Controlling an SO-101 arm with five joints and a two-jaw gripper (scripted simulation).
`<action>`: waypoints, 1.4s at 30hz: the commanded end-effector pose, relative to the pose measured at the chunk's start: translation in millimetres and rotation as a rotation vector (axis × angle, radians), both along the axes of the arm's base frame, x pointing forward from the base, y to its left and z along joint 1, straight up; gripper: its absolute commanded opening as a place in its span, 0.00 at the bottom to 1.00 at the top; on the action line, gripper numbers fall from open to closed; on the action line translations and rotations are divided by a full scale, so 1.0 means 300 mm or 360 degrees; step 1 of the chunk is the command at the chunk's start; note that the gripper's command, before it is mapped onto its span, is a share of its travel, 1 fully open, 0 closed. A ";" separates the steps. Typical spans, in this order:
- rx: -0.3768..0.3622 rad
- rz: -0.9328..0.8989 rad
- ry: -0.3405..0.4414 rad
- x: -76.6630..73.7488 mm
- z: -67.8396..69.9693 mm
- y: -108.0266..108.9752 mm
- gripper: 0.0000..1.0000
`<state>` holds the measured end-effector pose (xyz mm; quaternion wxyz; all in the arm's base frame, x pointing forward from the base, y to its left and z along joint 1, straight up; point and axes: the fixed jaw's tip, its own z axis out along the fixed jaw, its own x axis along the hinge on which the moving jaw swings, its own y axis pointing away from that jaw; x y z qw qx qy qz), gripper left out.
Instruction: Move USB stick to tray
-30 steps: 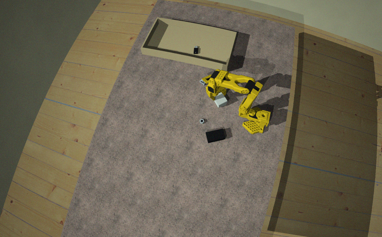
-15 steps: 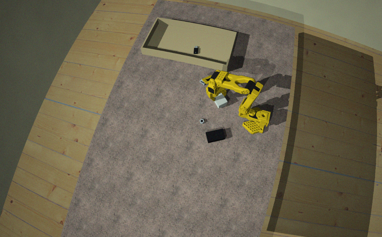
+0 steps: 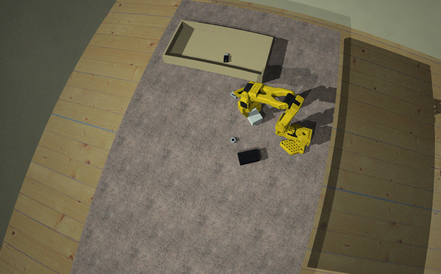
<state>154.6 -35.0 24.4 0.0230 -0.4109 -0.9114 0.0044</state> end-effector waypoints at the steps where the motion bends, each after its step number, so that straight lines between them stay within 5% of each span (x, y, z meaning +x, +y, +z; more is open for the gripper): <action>1: -0.0017 -0.0004 -0.0073 0.018 0.016 0.001 0.22; 42: -0.0017 -0.0004 -0.0073 0.013 0.009 0.016 0.22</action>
